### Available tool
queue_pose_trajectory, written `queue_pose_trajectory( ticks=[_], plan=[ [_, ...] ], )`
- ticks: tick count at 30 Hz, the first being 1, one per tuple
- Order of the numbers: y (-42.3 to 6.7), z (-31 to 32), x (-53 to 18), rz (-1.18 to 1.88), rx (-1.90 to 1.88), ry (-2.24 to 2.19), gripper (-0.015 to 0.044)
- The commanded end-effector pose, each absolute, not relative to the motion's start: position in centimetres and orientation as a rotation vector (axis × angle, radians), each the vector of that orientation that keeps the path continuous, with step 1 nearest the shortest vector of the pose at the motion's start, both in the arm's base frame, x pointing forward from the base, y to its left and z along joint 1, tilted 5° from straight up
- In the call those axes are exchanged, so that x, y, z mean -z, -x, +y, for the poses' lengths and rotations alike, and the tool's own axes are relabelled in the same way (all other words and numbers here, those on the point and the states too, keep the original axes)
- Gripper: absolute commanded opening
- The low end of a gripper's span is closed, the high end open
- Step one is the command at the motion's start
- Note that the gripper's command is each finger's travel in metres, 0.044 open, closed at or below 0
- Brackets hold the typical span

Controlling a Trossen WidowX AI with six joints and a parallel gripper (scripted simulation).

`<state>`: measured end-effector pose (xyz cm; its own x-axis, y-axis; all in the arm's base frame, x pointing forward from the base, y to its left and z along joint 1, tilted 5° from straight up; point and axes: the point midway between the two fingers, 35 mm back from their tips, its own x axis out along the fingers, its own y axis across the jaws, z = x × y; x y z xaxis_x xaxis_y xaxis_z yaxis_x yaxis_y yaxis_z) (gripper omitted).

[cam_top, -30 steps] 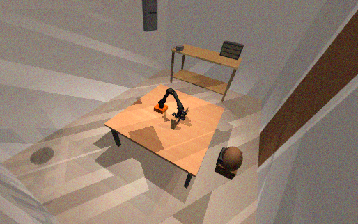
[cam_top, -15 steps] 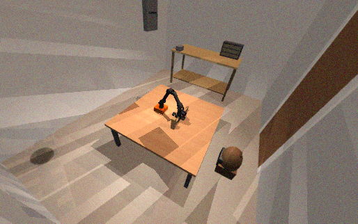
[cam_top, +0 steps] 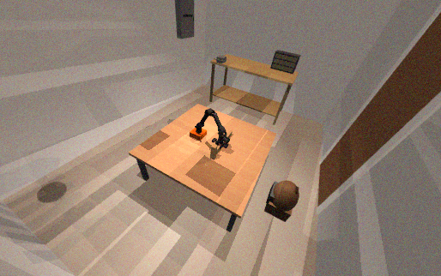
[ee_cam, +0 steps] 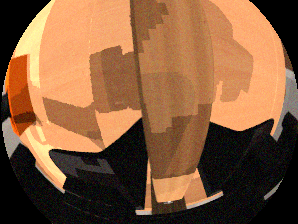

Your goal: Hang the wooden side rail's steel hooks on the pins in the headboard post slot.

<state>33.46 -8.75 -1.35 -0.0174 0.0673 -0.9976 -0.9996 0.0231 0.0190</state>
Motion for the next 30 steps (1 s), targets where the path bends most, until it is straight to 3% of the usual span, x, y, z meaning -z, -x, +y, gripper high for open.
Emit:
queue_pose_trajectory(
  ticks=[1,30],
  plan=[
    [-33.68,-8.8,0.8,1.171,-1.236,1.149,0.0],
    [-33.68,-8.83,0.31,1.171,-1.236,1.149,0.0]
  ],
)
